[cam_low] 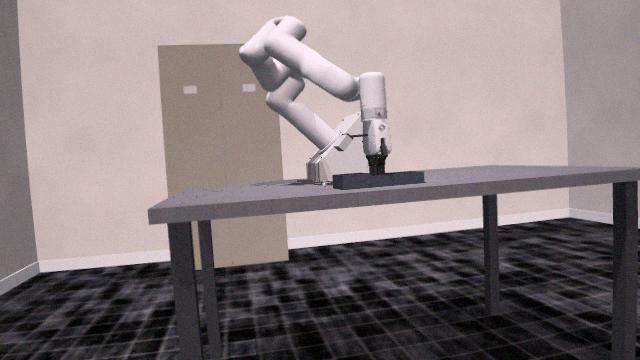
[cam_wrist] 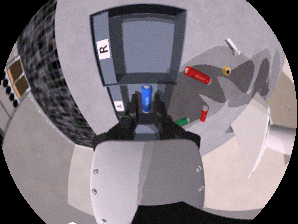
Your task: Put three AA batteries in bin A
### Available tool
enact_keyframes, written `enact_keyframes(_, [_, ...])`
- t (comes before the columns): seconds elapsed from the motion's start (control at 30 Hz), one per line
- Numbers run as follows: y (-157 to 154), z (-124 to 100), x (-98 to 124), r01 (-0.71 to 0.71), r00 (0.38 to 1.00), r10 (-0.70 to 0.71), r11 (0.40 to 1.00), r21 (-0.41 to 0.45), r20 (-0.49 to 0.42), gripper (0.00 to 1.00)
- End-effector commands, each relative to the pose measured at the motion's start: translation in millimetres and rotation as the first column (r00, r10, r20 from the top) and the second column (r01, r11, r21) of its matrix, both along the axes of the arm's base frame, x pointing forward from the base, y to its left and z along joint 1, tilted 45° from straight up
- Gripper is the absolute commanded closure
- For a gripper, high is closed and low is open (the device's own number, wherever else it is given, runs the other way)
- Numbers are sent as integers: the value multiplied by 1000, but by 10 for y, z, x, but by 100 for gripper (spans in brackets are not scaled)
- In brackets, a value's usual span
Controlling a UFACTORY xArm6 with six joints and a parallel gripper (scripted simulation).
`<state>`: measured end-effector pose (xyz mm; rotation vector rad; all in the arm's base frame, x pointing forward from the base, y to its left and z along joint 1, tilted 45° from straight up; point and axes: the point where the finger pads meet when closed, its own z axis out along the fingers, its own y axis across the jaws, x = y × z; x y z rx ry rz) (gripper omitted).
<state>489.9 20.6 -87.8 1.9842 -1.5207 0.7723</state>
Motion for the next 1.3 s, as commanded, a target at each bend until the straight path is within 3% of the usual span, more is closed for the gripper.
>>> enact_keyframes(0.0, [13, 10, 12, -2, 1000, 2, 1000, 1, 3, 72])
enact_keyframes(1.27, [293, 291, -40, -2, 1000, 2, 1000, 2, 3, 72])
